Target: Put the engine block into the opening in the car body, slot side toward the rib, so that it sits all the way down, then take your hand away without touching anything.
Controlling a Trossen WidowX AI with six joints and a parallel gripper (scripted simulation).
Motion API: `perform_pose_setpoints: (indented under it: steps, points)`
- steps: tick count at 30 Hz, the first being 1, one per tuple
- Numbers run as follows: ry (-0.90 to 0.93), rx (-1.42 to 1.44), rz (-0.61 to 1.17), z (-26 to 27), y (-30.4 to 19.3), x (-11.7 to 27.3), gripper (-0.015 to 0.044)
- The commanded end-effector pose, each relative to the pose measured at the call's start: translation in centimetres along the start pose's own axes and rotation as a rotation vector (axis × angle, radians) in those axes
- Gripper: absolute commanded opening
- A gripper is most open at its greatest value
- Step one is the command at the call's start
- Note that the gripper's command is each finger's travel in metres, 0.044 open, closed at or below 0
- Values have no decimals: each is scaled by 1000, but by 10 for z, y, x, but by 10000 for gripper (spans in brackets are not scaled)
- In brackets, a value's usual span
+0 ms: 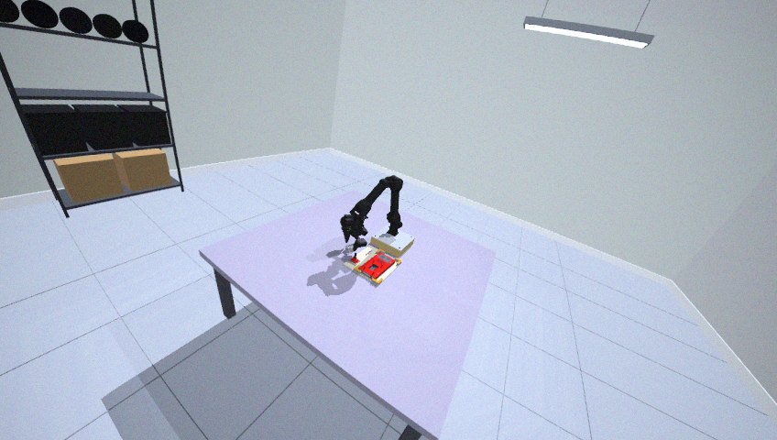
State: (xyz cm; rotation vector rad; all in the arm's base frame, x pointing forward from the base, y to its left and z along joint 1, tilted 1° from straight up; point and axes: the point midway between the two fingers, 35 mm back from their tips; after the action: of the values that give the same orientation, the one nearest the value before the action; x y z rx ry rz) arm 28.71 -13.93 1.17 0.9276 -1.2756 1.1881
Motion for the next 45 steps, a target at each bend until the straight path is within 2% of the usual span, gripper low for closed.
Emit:
perform_pose_setpoints:
  steps: [1, 6, 14, 18, 45]
  points:
    - [2, 7, -14, 0, 3, -4, 282]
    - [2, 7, -14, 0, 3, -4, 151]
    - [2, 7, -14, 0, 3, -4, 98]
    - [2, 7, -14, 1, 1, 0, 0]
    - [2, 9, -13, 10, -12, 82, 0]
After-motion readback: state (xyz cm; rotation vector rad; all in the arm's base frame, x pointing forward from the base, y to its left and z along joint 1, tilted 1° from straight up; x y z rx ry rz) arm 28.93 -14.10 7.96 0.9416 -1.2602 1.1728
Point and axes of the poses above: the point midway between the two fingers, 35 mm back from their tips, its own x axis back along the fingers, its own z axis across the jaws, y = z × x, and after that the axes turned 13 degrees about x, right-handed
